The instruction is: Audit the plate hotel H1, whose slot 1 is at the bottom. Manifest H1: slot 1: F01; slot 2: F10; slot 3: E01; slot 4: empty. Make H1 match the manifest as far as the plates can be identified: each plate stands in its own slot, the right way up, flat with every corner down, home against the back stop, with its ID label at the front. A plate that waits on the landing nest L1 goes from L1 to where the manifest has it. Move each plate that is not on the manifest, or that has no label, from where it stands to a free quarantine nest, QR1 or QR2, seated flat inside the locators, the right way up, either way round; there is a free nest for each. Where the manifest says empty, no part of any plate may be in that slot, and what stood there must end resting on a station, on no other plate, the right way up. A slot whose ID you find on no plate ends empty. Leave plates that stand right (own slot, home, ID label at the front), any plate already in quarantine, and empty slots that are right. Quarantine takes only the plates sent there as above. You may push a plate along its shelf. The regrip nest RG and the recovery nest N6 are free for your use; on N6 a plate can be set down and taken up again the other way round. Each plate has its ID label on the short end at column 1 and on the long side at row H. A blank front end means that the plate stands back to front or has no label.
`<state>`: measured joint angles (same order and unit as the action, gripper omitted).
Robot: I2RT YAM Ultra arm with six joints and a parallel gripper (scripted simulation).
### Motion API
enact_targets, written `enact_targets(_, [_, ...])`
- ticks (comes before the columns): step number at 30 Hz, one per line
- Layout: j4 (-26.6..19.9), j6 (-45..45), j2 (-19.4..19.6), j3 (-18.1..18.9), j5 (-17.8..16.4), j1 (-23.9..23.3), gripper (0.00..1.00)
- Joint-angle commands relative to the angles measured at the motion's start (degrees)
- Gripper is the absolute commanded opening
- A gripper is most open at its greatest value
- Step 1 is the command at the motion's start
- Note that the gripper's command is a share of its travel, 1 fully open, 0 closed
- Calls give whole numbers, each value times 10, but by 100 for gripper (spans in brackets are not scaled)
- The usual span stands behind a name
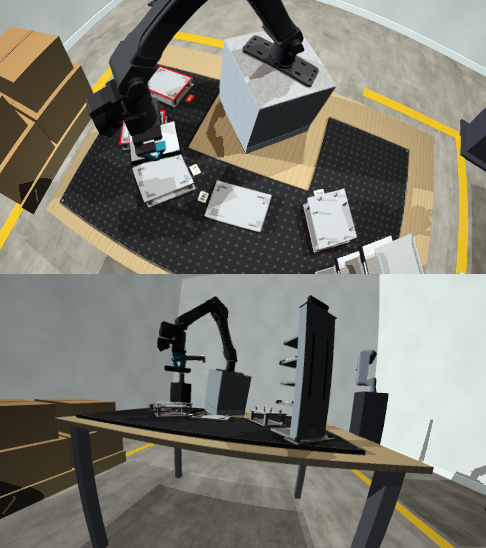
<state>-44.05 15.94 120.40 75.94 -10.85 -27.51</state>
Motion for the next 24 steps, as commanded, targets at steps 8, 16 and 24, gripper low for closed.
enact_targets(8, [2,49,3,2,-1,-51,86])
enact_targets(16, [0,35,13,7,-1,-86,86])
enact_targets(24, [-4,-5,28,18,-1,-126,86])
